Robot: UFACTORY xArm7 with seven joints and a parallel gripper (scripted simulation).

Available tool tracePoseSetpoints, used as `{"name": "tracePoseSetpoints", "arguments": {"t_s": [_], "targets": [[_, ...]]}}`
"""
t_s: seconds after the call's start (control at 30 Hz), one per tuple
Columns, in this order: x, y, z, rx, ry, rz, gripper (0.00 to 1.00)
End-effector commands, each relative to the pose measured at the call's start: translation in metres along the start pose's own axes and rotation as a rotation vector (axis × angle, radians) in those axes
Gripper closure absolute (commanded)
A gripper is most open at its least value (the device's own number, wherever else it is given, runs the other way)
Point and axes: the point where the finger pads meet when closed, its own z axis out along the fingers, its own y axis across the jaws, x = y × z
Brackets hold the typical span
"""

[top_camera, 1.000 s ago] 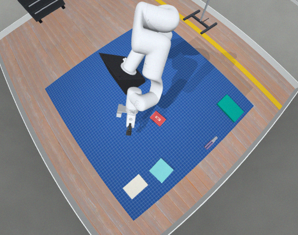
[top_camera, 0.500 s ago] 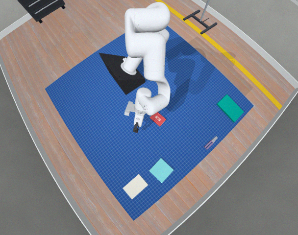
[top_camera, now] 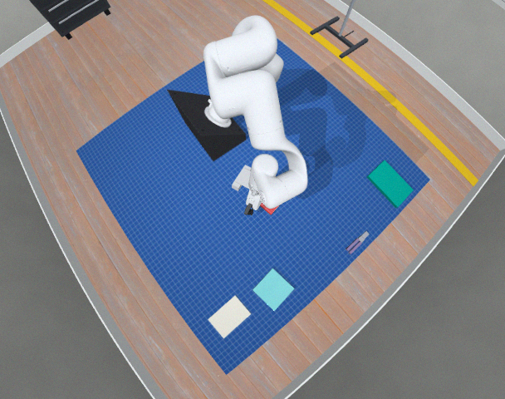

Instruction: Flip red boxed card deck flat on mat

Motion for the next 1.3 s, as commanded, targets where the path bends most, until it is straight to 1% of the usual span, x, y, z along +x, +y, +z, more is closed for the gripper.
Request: {"name": "tracePoseSetpoints", "arguments": {"t_s": [0.0,0.07,0.13,0.87,0.97,1.07,1.27], "targets": [[-0.027,0.039,-0.001,-0.172,0.022,0.162,0.0],[-0.034,0.049,-0.001,-0.213,0.024,0.203,0.0],[-0.037,0.052,-0.001,-0.225,0.025,0.216,0.0],[-0.037,0.053,-0.001,-0.227,0.025,0.198,0.0],[-0.037,0.054,-0.001,-0.231,0.022,0.148,0.0],[-0.038,0.057,0.0,-0.239,0.016,0.055,0.0],[-0.041,0.064,0.003,-0.261,-0.011,-0.264,0.0]]}}
